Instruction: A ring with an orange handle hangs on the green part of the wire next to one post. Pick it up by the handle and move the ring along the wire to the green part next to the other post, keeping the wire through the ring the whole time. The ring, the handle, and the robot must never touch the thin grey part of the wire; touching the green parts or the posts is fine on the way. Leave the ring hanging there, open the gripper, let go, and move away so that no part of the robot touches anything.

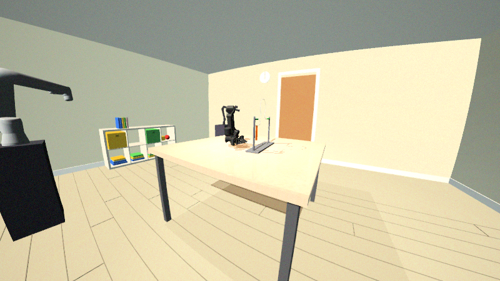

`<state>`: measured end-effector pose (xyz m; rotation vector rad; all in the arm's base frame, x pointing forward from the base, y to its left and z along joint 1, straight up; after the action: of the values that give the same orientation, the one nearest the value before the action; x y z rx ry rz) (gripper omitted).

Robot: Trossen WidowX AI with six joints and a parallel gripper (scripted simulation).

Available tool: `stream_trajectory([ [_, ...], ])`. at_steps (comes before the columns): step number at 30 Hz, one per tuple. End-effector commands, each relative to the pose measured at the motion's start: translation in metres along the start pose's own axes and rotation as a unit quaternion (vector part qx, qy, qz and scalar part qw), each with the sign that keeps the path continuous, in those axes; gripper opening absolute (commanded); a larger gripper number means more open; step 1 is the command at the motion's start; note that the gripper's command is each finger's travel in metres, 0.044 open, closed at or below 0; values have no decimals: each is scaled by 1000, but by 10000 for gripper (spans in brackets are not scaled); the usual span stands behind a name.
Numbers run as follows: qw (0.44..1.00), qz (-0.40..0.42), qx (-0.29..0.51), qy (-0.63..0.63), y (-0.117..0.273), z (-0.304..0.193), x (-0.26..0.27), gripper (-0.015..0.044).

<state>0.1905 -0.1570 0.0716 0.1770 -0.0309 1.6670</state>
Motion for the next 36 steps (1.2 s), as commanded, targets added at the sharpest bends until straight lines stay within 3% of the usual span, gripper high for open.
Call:
stream_trajectory([
  [1,1000,4,1,6,-5,4,2,160],
  [12,1000,4,-3,7,-44,50,5,160],
  [36,1000,4,-3,7,-74,53,2,160],
])
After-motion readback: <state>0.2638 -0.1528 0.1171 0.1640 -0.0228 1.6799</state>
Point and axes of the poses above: the point midway between the two fingers, 35 mm back from their tips, its own y axis back along the fingers, its own x axis across the jaws, z = x × y, the point moved 3 cm from there along y, back along the fingers, and after that the axes turned 8 degrees about -y, right-handed, at the moved point
